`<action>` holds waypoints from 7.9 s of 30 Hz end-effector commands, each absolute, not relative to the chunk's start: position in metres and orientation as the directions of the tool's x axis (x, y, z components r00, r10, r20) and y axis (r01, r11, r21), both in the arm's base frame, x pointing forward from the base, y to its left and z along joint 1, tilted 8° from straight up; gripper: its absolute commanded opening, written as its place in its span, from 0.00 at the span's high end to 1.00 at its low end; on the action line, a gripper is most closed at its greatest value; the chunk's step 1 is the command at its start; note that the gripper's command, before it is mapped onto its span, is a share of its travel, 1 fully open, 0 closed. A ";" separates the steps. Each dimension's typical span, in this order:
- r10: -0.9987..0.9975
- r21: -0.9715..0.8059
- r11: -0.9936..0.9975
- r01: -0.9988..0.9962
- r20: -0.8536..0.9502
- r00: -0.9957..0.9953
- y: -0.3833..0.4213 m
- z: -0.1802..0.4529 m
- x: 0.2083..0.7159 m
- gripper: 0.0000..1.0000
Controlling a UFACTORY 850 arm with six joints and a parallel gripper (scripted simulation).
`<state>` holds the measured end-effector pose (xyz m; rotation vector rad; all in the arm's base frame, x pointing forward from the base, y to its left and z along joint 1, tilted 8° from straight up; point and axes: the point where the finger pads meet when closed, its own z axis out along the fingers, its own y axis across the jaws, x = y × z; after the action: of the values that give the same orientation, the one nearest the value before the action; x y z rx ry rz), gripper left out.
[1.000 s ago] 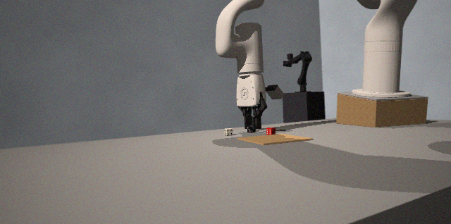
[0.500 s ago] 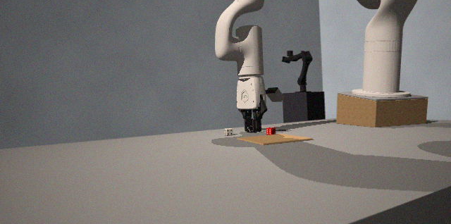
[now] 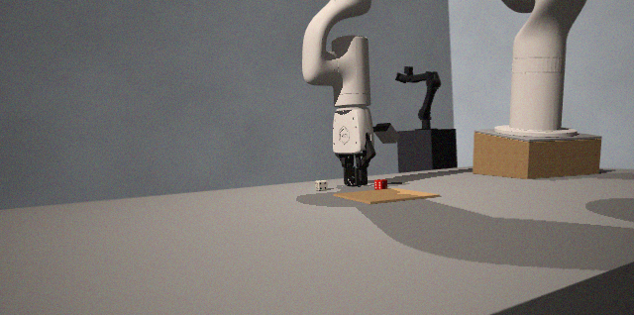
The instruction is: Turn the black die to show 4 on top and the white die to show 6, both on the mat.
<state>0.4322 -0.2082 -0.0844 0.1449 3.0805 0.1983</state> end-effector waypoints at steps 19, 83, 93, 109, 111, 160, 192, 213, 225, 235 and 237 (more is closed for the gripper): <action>0.097 0.130 0.987 0.090 -0.047 -0.994 -0.209 -0.084 0.433 0.85; 0.097 0.130 0.987 0.090 -0.047 -0.994 -0.221 0.015 0.427 0.85; 0.097 0.130 0.987 0.090 -0.047 -0.994 -0.221 0.015 0.427 0.85; 0.453 0.138 0.883 0.449 0.004 -0.892 -0.219 0.014 0.429 0.85; 0.515 0.137 0.848 0.512 0.014 -0.857 -0.219 0.013 0.430 0.85; 0.895 0.000 -0.428 0.904 0.138 0.424 -0.210 0.007 0.437 0.85; 0.683 0.003 -0.454 0.891 0.643 0.346 -0.217 0.007 0.435 0.85; 0.305 -0.002 -0.453 0.892 0.939 0.158 -0.223 0.004 0.430 0.85; 0.305 -0.004 -0.451 0.893 0.939 0.158 -0.221 -0.006 0.431 0.85; 0.305 -0.004 -0.451 0.893 0.939 0.158 -0.217 -0.041 0.434 0.85; 0.305 -0.004 -0.451 0.893 0.939 0.158 -0.216 -0.049 0.434 0.85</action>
<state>0.4325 -0.2163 -0.0375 2.7538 1.6864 1.9177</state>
